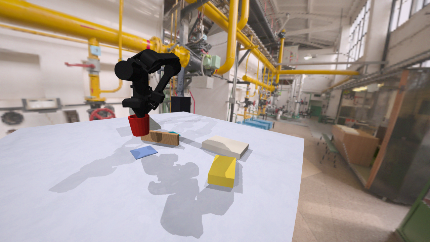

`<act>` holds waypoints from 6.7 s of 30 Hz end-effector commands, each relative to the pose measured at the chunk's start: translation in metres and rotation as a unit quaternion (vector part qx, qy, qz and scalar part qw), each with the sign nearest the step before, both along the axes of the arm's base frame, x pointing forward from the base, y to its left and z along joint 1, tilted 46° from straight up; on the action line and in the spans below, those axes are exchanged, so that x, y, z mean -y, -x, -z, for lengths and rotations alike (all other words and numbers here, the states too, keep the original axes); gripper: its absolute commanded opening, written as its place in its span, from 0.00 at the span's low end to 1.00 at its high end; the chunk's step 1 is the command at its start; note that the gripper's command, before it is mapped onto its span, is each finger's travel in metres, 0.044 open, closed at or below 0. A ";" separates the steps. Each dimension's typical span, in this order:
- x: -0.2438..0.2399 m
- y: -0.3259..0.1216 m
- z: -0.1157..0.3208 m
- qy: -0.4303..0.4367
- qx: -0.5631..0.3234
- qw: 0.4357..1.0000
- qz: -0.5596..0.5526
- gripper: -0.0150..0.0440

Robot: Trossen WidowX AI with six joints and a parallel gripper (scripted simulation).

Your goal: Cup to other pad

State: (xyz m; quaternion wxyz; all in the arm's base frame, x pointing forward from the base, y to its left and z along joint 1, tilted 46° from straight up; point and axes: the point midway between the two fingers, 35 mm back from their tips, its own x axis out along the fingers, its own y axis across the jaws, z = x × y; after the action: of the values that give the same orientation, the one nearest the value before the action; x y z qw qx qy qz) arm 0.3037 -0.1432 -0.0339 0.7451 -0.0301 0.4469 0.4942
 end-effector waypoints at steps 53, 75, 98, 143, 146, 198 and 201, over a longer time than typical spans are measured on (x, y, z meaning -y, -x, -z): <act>-0.038 0.026 -0.039 0.001 0.001 1.000 -0.003 0.25; -0.064 0.043 -0.065 0.000 0.000 1.000 -0.003 0.25; -0.092 0.061 -0.092 -0.001 -0.001 1.000 -0.003 0.25; -0.139 0.091 -0.128 -0.002 -0.002 1.000 -0.003 0.25; -0.142 0.091 -0.125 -0.002 -0.002 1.000 -0.003 0.25; -0.189 0.085 -0.084 -0.003 -0.001 1.000 -0.003 0.25; -0.191 0.085 -0.082 -0.004 -0.001 1.000 -0.003 0.25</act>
State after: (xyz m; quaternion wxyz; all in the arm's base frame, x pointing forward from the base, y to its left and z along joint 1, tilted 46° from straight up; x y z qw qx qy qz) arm 0.2193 0.0442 0.0507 0.7430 -0.0327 0.4458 0.4982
